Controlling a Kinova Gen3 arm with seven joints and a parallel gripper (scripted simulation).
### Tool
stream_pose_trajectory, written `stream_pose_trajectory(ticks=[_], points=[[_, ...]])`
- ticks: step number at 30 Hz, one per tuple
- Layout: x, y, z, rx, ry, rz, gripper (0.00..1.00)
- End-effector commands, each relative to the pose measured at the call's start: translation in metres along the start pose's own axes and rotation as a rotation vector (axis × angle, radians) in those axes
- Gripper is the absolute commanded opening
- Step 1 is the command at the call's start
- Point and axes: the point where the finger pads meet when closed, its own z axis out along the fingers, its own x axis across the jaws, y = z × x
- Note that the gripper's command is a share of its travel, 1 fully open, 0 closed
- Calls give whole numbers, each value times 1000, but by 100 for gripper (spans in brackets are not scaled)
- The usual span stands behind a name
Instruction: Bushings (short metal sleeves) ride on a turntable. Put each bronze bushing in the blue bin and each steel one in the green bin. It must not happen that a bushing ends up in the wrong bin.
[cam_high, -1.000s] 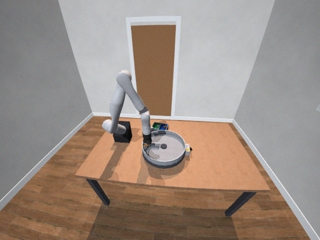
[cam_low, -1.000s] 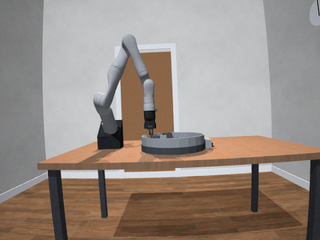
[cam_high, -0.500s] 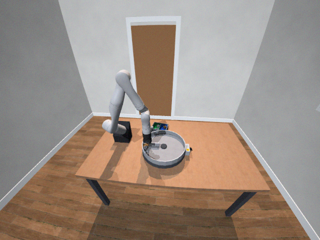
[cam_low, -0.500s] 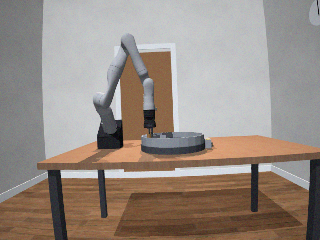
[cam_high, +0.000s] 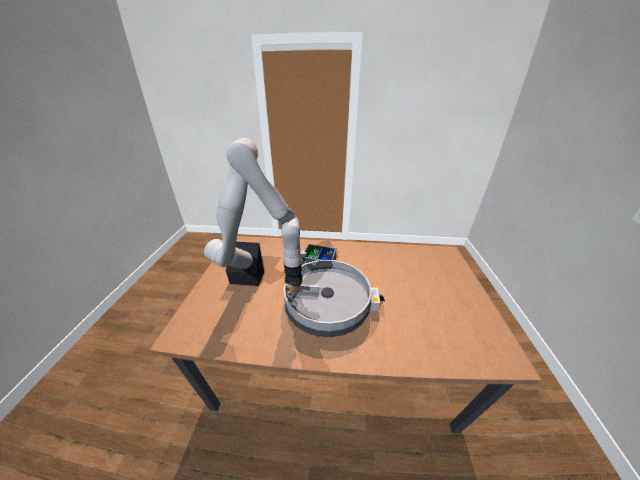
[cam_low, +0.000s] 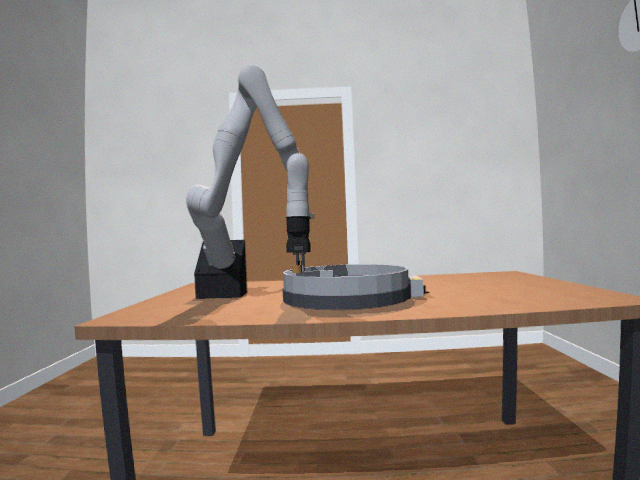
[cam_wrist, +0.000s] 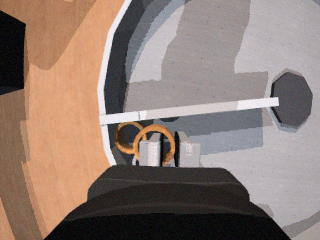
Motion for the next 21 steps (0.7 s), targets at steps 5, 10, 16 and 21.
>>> stream_pose_trajectory(ticks=[5, 10, 16, 21], points=[[4, -5, -21, 11, 20, -9, 0], [4, -5, -34, 11, 20, -9, 0], [4, -5, -46, 12, 20, -9, 0], [4, -5, -55, 12, 20, -9, 0]])
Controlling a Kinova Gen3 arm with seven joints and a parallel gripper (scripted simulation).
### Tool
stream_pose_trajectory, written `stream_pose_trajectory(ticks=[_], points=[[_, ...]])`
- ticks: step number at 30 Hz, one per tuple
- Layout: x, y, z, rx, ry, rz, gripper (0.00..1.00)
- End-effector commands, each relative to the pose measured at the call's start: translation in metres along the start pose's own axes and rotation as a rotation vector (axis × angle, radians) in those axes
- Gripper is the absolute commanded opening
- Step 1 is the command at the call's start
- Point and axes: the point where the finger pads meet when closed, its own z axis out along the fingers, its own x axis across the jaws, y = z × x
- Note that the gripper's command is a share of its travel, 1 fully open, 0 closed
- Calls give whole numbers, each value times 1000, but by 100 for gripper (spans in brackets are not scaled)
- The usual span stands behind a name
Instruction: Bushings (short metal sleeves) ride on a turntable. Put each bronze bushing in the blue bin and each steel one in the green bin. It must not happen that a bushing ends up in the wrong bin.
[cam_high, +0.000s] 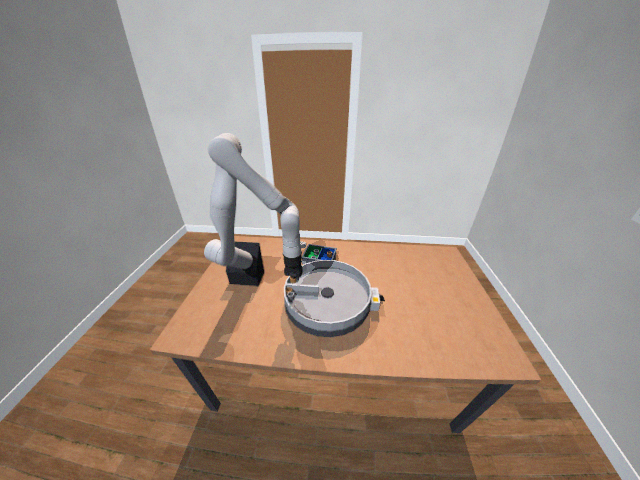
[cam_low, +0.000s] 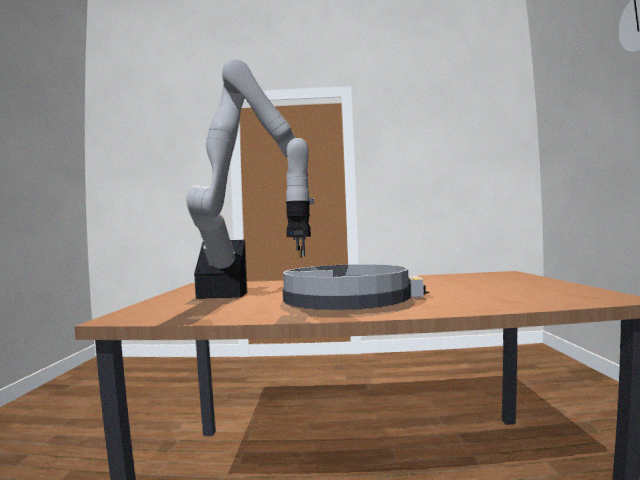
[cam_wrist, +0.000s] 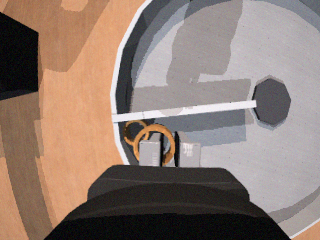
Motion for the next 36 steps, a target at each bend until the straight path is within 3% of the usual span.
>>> stream_pose_trajectory(ticks=[1, 9, 14, 17, 21, 27, 32, 35, 36], points=[[2, -4, -5, 9, 13, -8, 0], [2, -4, -5, 9, 13, -8, 0], [14, -59, -6, 8, 13, -8, 0], [14, -59, -6, 8, 13, -8, 0], [22, -103, -6, 8, 13, -8, 0], [25, -114, -6, 8, 13, -8, 0], [36, -169, -7, 8, 13, -8, 0], [36, -169, -7, 8, 13, -8, 0], [38, -180, -7, 8, 13, -8, 0]])
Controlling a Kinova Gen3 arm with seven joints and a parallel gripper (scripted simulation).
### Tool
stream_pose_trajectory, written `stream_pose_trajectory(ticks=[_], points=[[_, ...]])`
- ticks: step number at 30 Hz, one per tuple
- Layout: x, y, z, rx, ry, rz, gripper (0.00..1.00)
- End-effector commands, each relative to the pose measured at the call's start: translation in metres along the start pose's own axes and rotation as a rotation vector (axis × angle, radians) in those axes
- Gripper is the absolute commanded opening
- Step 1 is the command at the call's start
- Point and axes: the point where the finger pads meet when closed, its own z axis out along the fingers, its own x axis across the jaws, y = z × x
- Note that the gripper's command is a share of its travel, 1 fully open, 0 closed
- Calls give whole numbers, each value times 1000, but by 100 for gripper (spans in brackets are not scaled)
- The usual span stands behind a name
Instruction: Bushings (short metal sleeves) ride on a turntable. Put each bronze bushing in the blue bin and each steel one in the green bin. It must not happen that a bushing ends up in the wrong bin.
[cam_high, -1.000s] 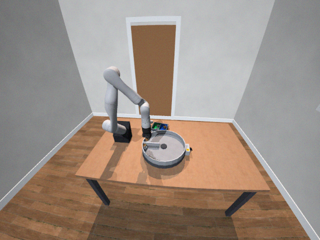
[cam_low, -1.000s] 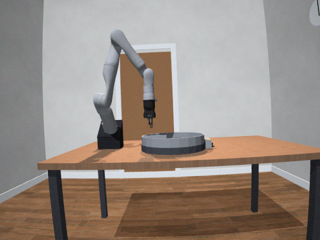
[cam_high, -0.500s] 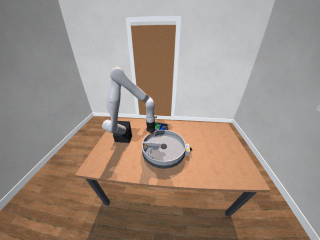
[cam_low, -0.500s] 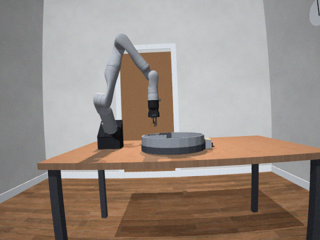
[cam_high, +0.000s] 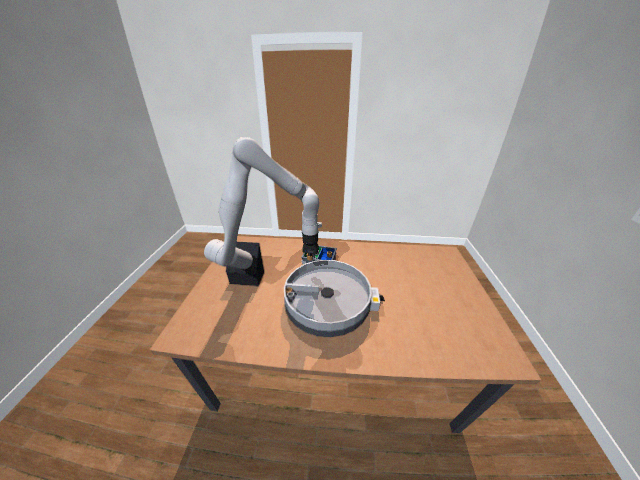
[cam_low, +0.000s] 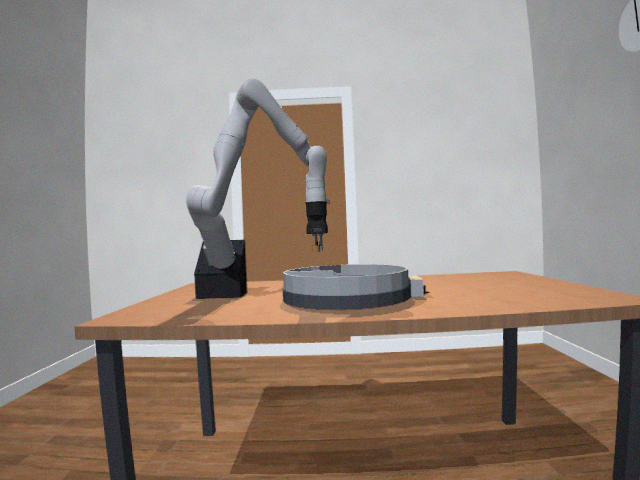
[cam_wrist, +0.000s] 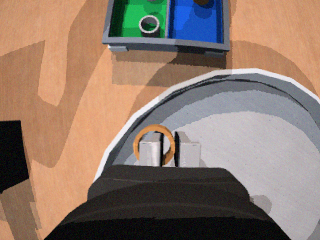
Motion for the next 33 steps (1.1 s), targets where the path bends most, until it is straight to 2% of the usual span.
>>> stream_pose_trajectory(ticks=[1, 2, 4, 6, 9, 14, 17, 19, 21, 24, 33], points=[[7, -20, 4, -13, 3, -4, 0], [9, -31, 4, -13, 3, -4, 0], [9, -31, 4, -13, 3, -4, 0], [14, -53, 5, -13, 3, -4, 0], [14, -53, 5, -13, 3, -4, 0], [25, -108, 5, -13, 3, -4, 0], [25, -108, 5, -13, 3, -4, 0], [30, -130, 6, -13, 3, -5, 0], [30, -130, 6, -13, 3, -5, 0], [36, -163, 6, -13, 3, -5, 0], [36, -163, 6, -13, 3, -5, 0]])
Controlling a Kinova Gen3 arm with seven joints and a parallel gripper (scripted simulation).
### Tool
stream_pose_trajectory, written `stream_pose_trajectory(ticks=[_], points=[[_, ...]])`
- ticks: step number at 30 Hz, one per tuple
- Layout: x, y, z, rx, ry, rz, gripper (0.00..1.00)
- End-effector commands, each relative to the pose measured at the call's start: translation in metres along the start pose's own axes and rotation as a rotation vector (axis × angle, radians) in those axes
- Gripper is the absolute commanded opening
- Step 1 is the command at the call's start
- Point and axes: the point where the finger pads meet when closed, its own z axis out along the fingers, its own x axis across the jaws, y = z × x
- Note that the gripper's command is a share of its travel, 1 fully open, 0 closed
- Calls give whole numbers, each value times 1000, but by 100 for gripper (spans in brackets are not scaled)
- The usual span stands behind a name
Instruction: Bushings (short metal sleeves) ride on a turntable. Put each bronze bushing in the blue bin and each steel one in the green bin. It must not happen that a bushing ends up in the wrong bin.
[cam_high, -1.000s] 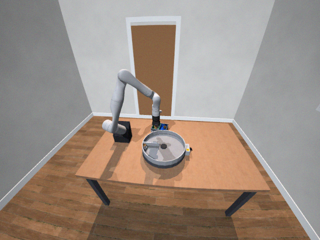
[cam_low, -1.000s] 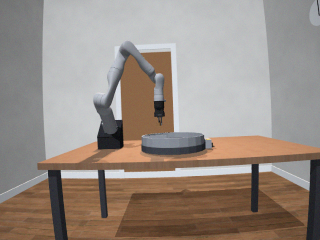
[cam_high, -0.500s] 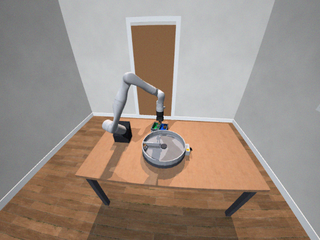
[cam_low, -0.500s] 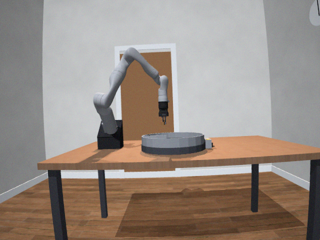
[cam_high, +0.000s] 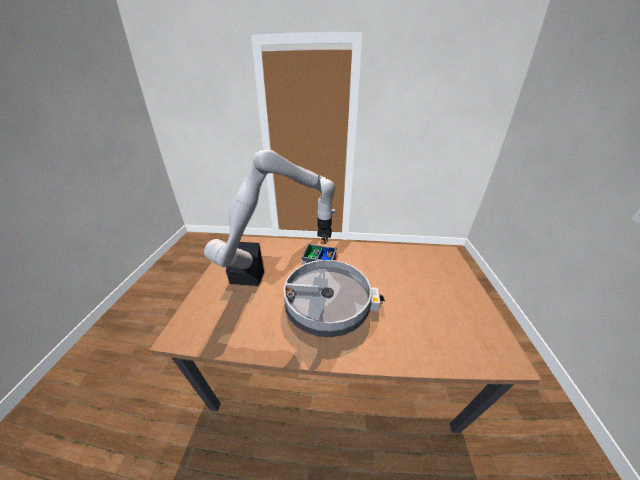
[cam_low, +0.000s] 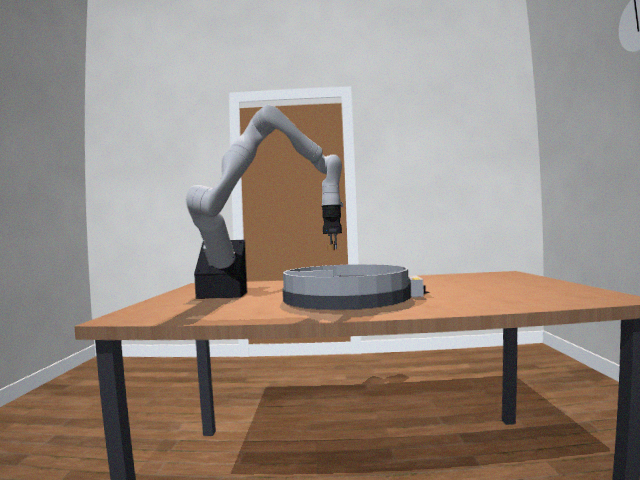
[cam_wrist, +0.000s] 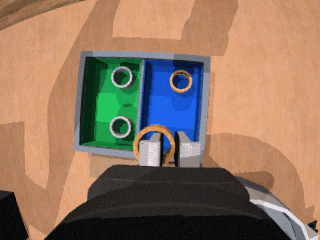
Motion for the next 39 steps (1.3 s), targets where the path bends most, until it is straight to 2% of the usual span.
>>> stream_pose_trajectory(ticks=[1, 11, 16, 22, 26, 29, 34, 39], points=[[0, 0, 1, -1, 0, 0, 0], [0, 0, 0, 1, 1, 0, 0], [0, 0, 23, 1, 1, 0, 0], [0, 0, 28, 1, 1, 0, 0], [0, 0, 46, 1, 1, 0, 0], [0, 0, 46, 1, 1, 0, 0], [0, 0, 69, 1, 1, 0, 0], [0, 0, 69, 1, 1, 0, 0]])
